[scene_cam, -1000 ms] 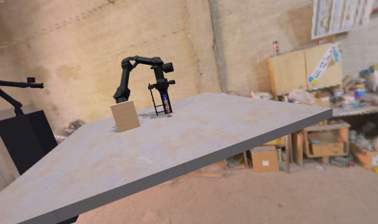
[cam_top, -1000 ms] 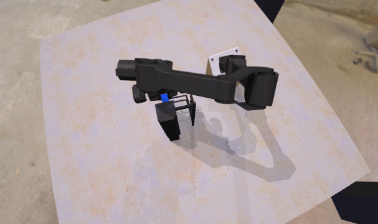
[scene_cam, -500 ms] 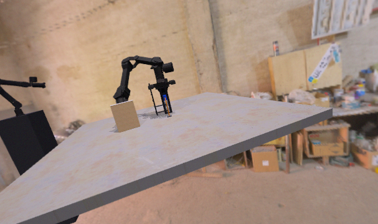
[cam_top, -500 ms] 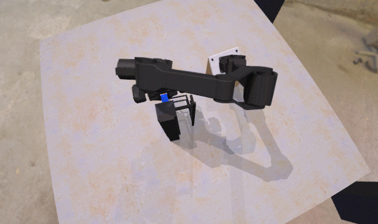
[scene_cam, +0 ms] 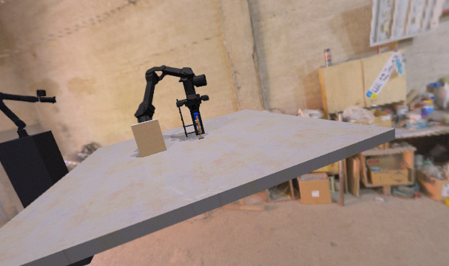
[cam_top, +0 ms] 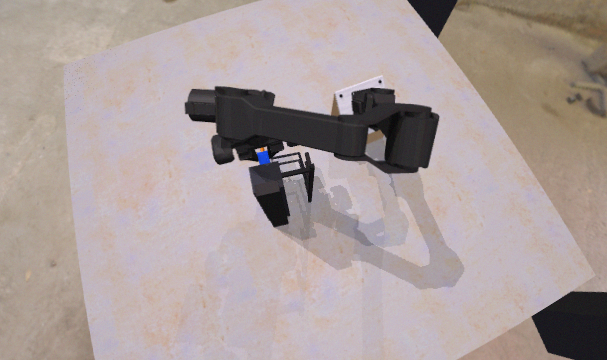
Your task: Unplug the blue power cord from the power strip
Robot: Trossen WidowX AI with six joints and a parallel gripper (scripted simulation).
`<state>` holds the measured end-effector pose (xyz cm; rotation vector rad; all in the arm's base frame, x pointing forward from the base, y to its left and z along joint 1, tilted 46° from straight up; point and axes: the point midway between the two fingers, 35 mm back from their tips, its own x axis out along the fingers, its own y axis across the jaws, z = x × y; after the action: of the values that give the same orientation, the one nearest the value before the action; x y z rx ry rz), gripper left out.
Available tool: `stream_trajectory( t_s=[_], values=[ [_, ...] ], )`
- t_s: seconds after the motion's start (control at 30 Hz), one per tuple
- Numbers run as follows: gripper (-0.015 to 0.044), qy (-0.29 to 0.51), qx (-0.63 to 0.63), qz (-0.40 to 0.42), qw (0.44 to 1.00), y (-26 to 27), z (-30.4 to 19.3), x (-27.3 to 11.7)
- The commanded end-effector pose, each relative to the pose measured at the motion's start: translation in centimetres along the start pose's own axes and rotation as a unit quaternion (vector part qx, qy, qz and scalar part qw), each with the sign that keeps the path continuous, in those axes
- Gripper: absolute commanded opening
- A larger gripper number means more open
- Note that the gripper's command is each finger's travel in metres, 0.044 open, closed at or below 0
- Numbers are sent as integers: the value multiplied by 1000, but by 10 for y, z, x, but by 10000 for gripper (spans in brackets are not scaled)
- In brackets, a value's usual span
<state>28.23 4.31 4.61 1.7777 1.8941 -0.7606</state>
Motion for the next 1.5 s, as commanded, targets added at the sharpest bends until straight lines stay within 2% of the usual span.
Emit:
stream_trajectory(
  t_s=[0.0,0.53,0.57,0.73,1.47],
  values=[
    [0,-39,13,2,999,0,34,-8],
    [0,-38,14,2,999,-5,59,-14],
    [26,-26,0,-3,1000,-3,38,-7],
    [157,-26,0,-3,1000,-3,38,-7],
    [160,-36,15,2,999,-3,35,-16]
  ],
)
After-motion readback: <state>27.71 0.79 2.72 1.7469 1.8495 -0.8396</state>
